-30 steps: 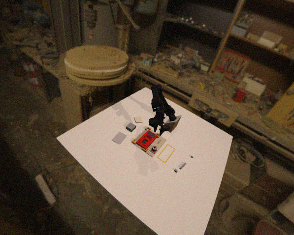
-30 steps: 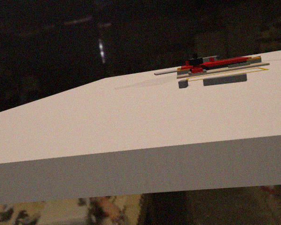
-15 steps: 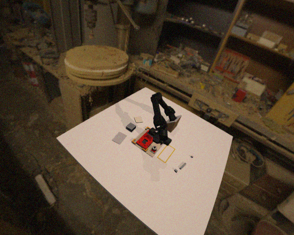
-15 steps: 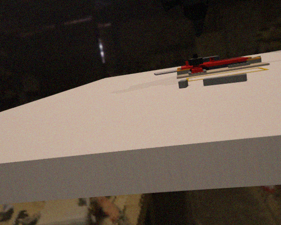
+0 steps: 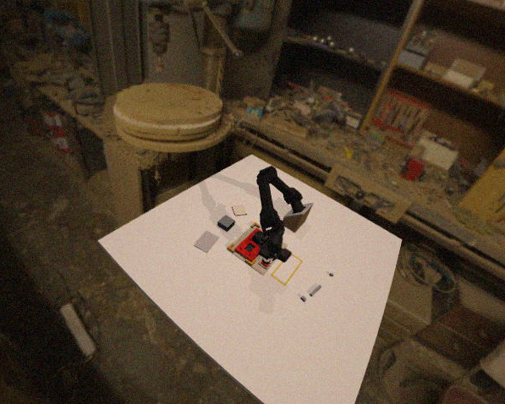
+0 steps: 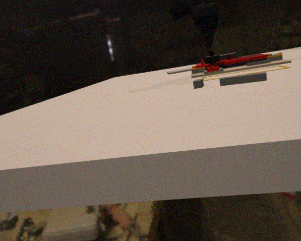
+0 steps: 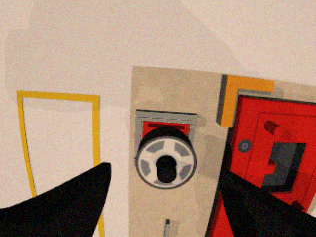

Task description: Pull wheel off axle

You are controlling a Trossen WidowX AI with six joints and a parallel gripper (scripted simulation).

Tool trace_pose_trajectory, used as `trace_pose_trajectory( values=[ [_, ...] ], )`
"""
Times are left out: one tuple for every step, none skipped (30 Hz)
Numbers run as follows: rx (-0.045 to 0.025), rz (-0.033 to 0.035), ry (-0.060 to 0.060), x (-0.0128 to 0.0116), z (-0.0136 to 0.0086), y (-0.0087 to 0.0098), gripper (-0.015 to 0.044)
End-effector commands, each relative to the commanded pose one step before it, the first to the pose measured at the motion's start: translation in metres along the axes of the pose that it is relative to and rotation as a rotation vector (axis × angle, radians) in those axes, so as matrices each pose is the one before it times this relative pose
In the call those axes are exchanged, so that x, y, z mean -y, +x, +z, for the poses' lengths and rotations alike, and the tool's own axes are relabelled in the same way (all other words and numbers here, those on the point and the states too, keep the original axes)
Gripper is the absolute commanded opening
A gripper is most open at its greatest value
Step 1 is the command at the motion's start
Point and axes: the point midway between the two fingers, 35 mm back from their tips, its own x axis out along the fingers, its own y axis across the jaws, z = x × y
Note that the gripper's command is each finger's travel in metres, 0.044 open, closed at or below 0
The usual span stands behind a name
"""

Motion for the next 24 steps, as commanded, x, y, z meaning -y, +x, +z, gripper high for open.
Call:
trace_pose_trajectory(
  values=[
    [-0.01554, -0.01013, -0.0092, 0.00137, -0.00465, 0.02817, 0.0300],
    [-0.00009, -0.00053, 0.0001, -0.00028, -0.00009, 0.00367, 0.0300],
    [-0.00003, -0.00018, 0.0000, -0.00009, -0.00004, 0.00122, 0.0300],
    [0.00000, 0.00000, 0.0000, 0.00000, 0.00000, 0.00000, 0.0300],
    [0.00000, 0.00000, 0.0000, 0.00000, 0.00000, 0.00000, 0.0300],
    [-0.00972, 0.00254, 0.0064, 0.00080, -0.00077, -0.00208, 0.0274],
    [0.00000, 0.00000, 0.0000, 0.00000, 0.00000, 0.00000, 0.0247],
    [0.00000, 0.00000, 0.0000, 0.00000, 0.00000, 0.00000, 0.0221],
    [0.00000, 0.00000, 0.0000, 0.00000, 0.00000, 0.00000, 0.0215],
    [0.00000, 0.00000, 0.0000, 0.00000, 0.00000, 0.00000, 0.0208],
    [0.00000, 0.00000, 0.0000, 0.00000, 0.00000, 0.00000, 0.0201],
    [0.00000, 0.00000, 0.0000, 0.00000, 0.00000, 0.00000, 0.0195],
    [0.00000, 0.00000, 0.0000, 0.00000, 0.00000, 0.00000, 0.0188],
    [0.00000, 0.00000, 0.0000, 0.00000, 0.00000, 0.00000, 0.0181],
    [0.00000, 0.00000, 0.0000, 0.00000, 0.00000, 0.00000, 0.0175],
    [0.00000, 0.00000, 0.0000, 0.00000, 0.00000, 0.00000, 0.0168],
    [0.00000, 0.00000, 0.0000, 0.00000, 0.00000, 0.00000, 0.0161],
    [0.00001, 0.00000, 0.0000, 0.00000, 0.00000, -0.00005, 0.0135],
    [0.00003, 0.00000, 0.0000, -0.00001, 0.00001, -0.00011, 0.0109],
    [0.00004, 0.00000, 0.0000, -0.00001, 0.00001, -0.00016, 0.0083],
    [0.00006, 0.00000, 0.0000, -0.00001, 0.00001, -0.00022, 0.0056],
    [0.00007, 0.00000, 0.0000, -0.00001, 0.00001, -0.00027, 0.0030],
    [0.00008, 0.00001, -0.0001, -0.00001, 0.00001, -0.00031, 0.0004],
    [0.00009, 0.00001, -0.0001, -0.00001, 0.00002, -0.00033, 0.0000]
  ],
)
